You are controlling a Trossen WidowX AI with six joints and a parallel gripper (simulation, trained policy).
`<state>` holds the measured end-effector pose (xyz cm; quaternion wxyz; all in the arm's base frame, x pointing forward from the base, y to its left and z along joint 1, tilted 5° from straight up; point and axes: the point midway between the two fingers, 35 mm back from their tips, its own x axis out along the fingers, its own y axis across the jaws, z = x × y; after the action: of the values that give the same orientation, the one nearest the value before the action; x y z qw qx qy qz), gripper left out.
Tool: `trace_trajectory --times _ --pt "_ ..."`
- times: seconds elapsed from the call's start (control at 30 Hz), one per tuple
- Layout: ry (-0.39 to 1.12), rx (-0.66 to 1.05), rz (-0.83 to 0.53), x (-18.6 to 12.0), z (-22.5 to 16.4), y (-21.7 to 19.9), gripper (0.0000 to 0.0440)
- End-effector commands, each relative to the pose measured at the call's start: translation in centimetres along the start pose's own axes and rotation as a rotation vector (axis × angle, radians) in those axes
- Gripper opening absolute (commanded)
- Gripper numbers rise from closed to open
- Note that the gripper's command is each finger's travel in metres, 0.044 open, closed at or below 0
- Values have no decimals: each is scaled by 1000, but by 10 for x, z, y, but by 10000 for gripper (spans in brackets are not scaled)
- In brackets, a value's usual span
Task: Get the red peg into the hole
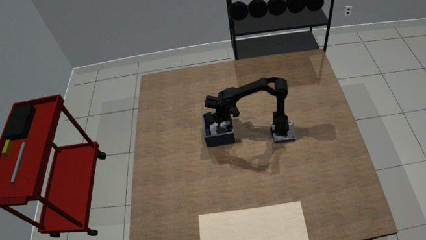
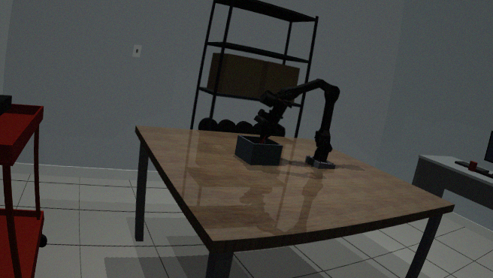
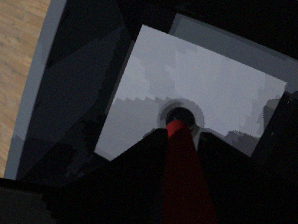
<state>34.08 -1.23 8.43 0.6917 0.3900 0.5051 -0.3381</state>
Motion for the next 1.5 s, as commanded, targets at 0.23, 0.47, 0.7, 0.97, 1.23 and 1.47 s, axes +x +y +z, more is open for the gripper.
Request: trace_trajectory --times 0.23,0.47,0.7,0.97,1.23,1.47 --pt "27 -32 -58 24 7 0 145" --pt "14 -44 -45 28 25 14 242" --pt "-11 -46 -35 30 46 26 414" --pt "-81 -25 9 25 77 37 440" --pt "-149 -3 48 18 105 46 440" --pt "-149 -3 48 18 105 46 440"
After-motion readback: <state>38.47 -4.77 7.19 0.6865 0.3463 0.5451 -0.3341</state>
